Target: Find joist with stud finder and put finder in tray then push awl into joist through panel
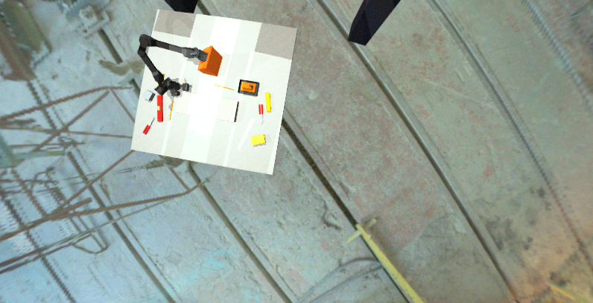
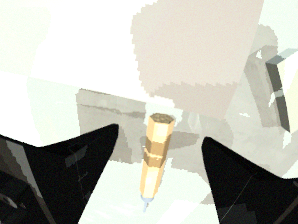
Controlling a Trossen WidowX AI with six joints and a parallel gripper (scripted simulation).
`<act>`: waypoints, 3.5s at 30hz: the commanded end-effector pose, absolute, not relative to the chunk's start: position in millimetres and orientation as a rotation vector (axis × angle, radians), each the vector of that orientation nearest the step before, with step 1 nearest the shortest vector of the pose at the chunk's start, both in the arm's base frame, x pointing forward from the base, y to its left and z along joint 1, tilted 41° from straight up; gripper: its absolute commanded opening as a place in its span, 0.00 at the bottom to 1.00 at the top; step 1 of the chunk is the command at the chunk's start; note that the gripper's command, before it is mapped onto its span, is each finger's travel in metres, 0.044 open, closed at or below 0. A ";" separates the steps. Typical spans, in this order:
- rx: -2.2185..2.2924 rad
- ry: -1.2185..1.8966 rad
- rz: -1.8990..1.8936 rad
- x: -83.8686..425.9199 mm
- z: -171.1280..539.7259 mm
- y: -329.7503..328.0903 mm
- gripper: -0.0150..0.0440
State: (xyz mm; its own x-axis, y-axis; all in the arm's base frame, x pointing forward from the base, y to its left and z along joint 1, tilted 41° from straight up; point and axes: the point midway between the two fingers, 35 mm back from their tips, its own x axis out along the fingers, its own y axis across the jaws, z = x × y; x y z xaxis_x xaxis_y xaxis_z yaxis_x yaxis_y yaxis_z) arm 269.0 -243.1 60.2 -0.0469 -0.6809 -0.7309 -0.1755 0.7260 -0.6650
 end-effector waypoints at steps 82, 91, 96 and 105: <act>-0.725 0.719 -0.180 356.0 144.5 -57.2 0.25; -0.725 0.719 -0.180 356.7 138.1 -62.7 0.25; -0.725 0.719 -0.180 356.9 134.6 -65.8 0.25; -0.725 0.719 -0.180 357.1 128.4 -71.3 0.25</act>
State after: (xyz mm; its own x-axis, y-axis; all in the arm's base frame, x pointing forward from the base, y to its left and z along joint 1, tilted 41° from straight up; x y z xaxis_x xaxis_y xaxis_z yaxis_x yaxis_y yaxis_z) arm 357.1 -70.7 133.1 0.7503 -0.3933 -0.5313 -0.0790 0.7447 -0.6628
